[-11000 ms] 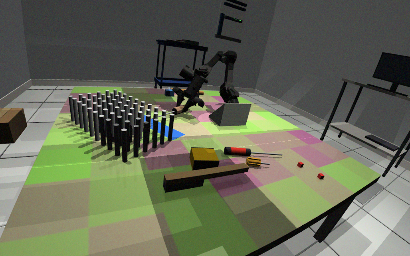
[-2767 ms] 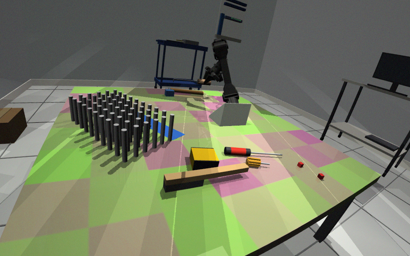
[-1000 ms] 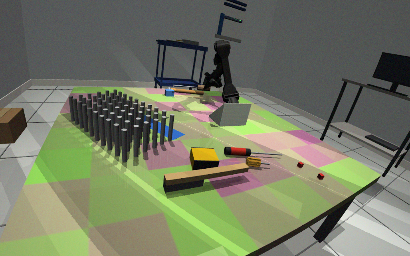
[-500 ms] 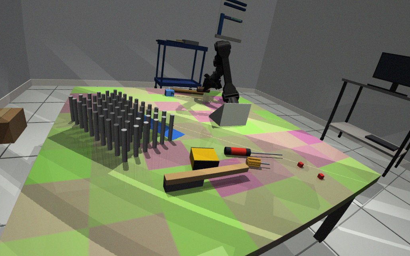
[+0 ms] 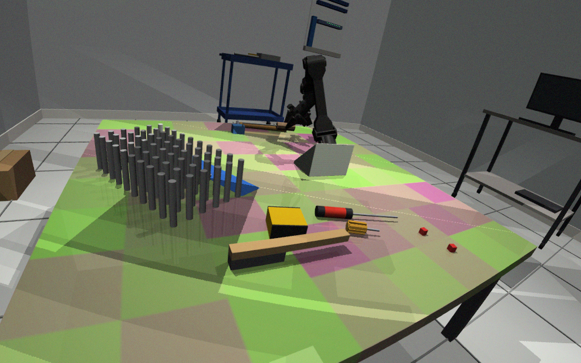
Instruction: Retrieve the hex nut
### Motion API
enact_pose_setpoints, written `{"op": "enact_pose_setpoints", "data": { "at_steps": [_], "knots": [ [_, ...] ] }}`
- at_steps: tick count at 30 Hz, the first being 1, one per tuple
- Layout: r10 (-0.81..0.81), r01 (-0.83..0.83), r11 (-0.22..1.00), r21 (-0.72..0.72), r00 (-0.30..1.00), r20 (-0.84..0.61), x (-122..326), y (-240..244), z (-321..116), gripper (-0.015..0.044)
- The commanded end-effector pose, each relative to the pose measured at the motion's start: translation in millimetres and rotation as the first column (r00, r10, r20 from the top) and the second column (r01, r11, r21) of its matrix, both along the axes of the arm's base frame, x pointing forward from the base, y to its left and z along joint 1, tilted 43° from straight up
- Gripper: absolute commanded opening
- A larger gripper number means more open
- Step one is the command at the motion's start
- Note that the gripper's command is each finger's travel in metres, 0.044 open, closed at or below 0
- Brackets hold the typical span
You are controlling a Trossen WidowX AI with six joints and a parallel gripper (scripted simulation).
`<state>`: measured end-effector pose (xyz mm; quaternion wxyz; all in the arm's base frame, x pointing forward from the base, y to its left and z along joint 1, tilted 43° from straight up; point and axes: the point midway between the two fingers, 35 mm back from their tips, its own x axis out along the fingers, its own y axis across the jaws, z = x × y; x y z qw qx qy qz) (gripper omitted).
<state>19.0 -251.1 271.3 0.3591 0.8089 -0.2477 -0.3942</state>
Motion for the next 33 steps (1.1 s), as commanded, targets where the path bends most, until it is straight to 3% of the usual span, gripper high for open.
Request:
{"op": "enact_pose_setpoints", "data": {
  "at_steps": [1, 33],
  "knots": [
    [0.0, 0.0, 1.0, 0.001, 1.0, 0.004, 0.7, -2.5, -2.7, 0.0],
    [-0.003, 0.003, 1.0, -0.005, 1.0, 0.011, 5.6, -17.4, -19.8, 0.0]
  ]
}}
